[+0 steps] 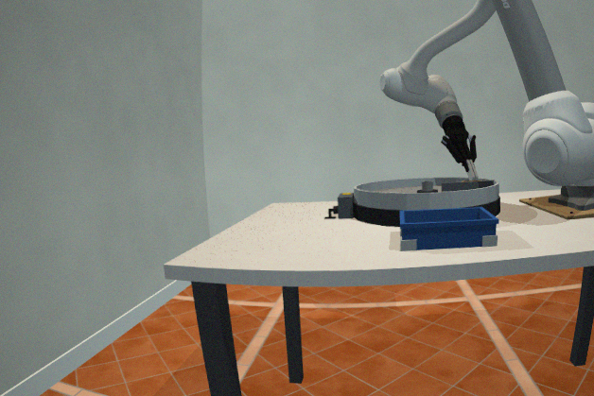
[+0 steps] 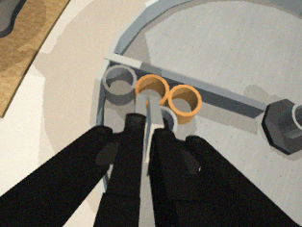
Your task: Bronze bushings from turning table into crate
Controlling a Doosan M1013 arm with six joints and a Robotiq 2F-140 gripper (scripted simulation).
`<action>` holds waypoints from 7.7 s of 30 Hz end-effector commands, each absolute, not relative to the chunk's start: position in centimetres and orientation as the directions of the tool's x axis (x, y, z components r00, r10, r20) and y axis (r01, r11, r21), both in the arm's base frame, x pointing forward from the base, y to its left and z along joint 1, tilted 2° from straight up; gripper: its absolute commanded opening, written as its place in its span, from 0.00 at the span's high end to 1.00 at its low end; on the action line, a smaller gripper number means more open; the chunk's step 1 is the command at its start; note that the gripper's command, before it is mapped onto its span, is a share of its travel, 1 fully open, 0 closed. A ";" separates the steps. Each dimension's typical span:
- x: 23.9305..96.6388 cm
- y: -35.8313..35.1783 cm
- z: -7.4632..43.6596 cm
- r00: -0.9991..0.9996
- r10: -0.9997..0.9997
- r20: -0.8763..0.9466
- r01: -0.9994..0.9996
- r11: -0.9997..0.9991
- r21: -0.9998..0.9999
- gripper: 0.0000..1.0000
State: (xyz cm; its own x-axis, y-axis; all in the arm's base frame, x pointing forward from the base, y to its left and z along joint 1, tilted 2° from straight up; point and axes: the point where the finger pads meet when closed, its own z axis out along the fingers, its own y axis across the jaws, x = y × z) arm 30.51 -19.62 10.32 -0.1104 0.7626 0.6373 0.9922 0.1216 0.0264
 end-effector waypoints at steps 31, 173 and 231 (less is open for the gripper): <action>33.2 -24.8 10.4 -0.111 0.763 0.637 0.992 0.122 0.027 1.00; 44.0 -30.3 15.0 -0.111 0.763 0.637 0.992 0.122 0.027 0.94; 44.0 -30.3 15.0 -0.111 0.763 0.637 0.992 0.122 0.027 0.94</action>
